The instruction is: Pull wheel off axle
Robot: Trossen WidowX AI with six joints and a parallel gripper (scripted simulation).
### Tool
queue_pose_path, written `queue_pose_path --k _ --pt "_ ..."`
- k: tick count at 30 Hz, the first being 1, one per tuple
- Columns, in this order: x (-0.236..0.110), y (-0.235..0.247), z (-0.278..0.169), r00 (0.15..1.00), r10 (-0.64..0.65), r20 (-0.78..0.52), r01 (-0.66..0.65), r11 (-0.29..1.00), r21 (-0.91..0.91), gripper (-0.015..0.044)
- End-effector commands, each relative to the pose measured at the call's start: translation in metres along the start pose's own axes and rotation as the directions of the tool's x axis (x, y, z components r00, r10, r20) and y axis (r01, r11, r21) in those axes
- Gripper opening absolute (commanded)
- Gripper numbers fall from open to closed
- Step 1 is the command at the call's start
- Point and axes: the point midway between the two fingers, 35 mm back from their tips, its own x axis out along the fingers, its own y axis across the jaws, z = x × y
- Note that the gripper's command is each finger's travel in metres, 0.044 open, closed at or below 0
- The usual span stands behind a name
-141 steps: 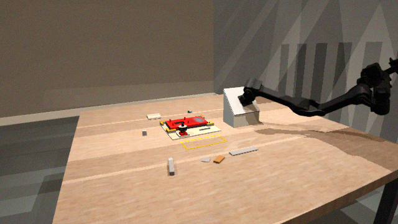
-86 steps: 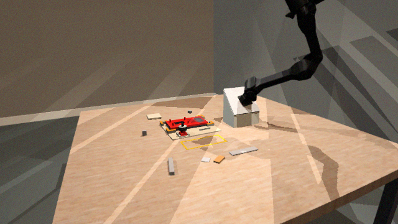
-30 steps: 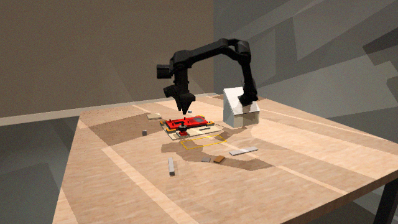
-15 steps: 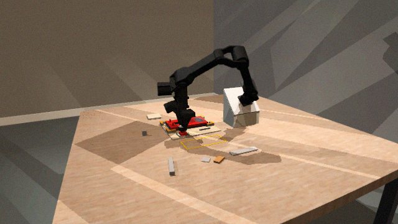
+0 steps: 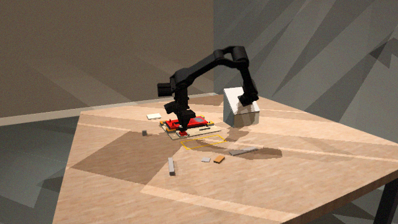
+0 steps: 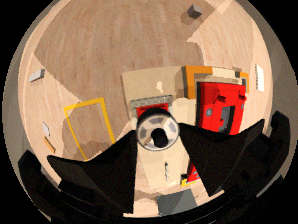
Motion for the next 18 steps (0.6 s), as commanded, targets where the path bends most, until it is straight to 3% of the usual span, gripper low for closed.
queue_pose_path --k 1,4,18 --pt "0.0000 0.0005 -0.0002 1.000 0.000 -0.002 0.000 1.000 -0.004 0.0083" --pt "-0.0008 0.0004 -0.0001 1.000 0.000 -0.001 0.000 1.000 -0.004 0.0004" --pt "-0.0054 0.0002 0.0001 1.000 0.000 0.000 0.000 1.000 -0.003 0.0000"
